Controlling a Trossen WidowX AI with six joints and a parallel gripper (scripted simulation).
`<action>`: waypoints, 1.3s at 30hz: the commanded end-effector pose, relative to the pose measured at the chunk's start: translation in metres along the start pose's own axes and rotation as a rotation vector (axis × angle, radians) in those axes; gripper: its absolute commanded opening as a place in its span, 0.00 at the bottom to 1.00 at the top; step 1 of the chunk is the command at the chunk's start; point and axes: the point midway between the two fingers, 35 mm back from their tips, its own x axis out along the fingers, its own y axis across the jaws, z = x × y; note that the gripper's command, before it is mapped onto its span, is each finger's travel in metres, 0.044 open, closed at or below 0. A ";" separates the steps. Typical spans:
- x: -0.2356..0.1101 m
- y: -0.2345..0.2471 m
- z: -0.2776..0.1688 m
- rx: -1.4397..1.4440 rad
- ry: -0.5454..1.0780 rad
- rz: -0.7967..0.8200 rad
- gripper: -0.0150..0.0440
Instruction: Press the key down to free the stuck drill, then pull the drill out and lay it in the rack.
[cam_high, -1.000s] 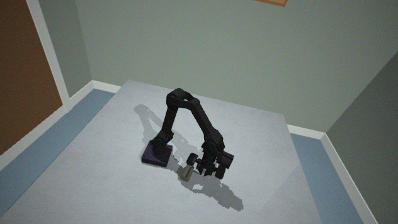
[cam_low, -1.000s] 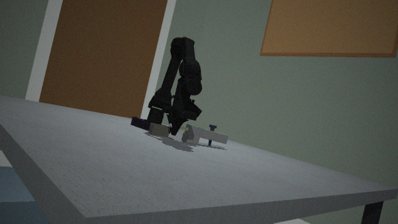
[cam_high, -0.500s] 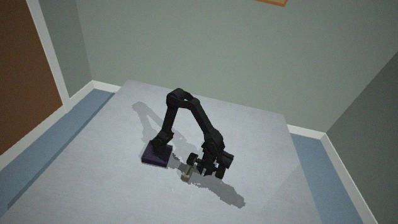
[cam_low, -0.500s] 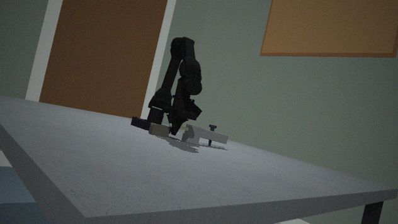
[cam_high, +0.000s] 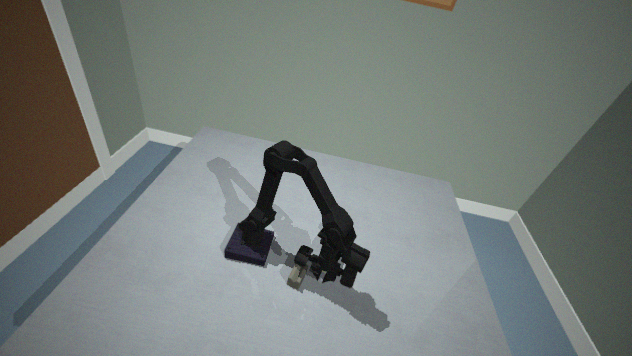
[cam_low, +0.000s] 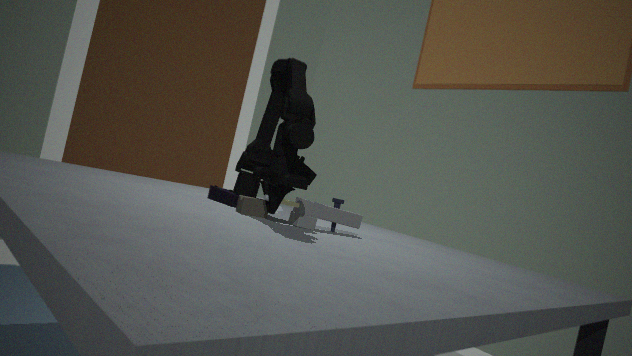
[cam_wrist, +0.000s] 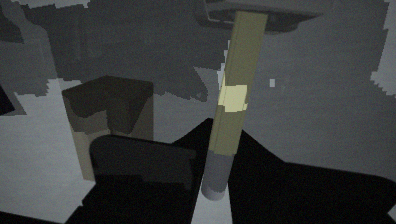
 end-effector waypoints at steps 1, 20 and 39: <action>-0.001 -0.001 -0.007 -0.001 0.000 -0.001 0.25; -0.003 -0.002 -0.035 -0.001 0.003 -0.001 0.25; -0.006 -0.001 -0.058 -0.001 0.005 0.000 0.25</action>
